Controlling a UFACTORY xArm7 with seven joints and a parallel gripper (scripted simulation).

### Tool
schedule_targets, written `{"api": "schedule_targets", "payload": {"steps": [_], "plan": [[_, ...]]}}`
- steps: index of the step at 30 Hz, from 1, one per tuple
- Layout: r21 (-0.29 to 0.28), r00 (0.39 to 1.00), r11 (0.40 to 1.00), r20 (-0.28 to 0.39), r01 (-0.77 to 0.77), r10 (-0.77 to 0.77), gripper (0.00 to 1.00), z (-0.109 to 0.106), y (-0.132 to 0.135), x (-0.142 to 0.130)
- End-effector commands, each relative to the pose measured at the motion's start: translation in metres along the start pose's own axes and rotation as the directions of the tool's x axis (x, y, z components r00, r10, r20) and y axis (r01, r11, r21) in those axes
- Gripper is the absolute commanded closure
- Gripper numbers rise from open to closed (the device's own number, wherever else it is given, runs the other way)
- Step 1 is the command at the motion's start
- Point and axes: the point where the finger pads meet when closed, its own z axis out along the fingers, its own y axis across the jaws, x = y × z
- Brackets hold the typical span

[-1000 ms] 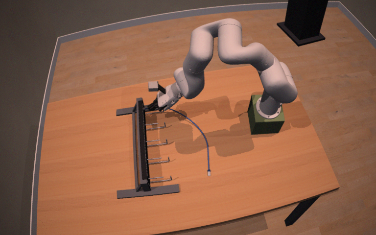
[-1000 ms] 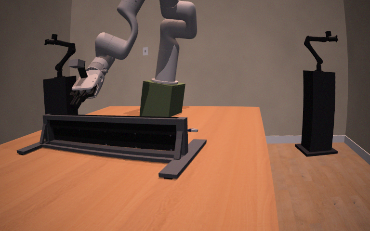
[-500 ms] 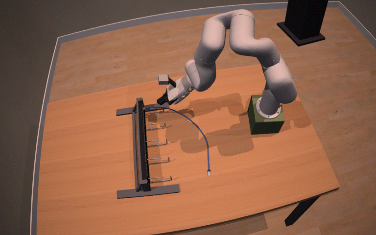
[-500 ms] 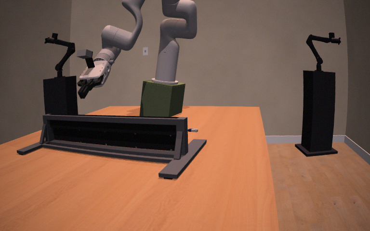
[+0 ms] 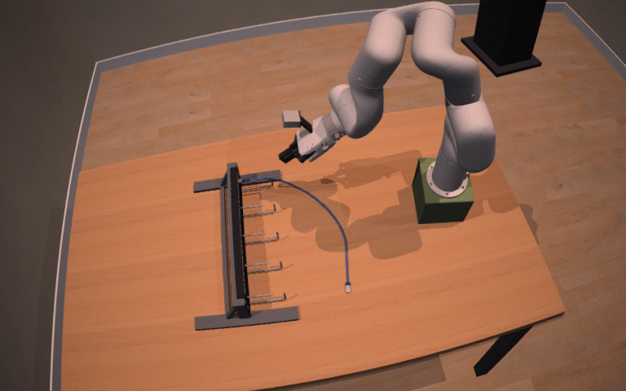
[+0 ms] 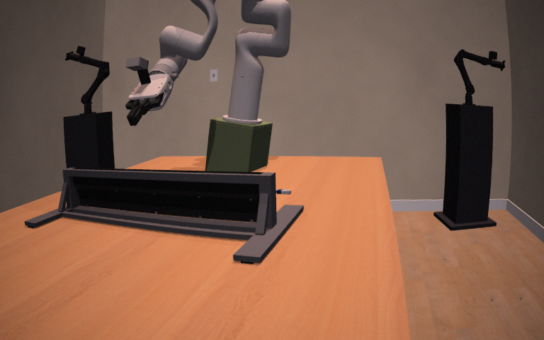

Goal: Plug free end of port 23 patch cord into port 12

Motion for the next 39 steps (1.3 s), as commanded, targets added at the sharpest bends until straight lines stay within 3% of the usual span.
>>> {"api": "schedule_targets", "payload": {"steps": [1,6,11,19,21,22,36,38,39], "plan": [[0.0,1.0,1.0,-0.002,0.002,-0.002,1.0,-0.008,0.0,0.003],[0.017,1.0,1.0,0.014,0.008,-0.009,1.0,-0.006,-0.006,0.0],[0.143,0.99,0.988,0.123,0.056,-0.074,1.0,0.0,-0.051,-0.022],[0.281,0.953,0.953,0.241,0.113,-0.185,1.0,0.001,-0.098,-0.049],[0.281,0.953,0.953,0.241,0.113,-0.185,1.0,0.001,-0.098,-0.049],[0.331,0.931,0.934,0.28,0.136,-0.235,1.0,0.0,-0.115,-0.059],[0.53,0.775,0.812,0.396,0.244,-0.492,1.0,-0.013,-0.175,-0.101],[0.53,0.775,0.812,0.396,0.244,-0.492,1.0,-0.013,-0.175,-0.101],[0.568,0.73,0.777,0.406,0.27,-0.55,1.0,-0.016,-0.186,-0.109]]}}
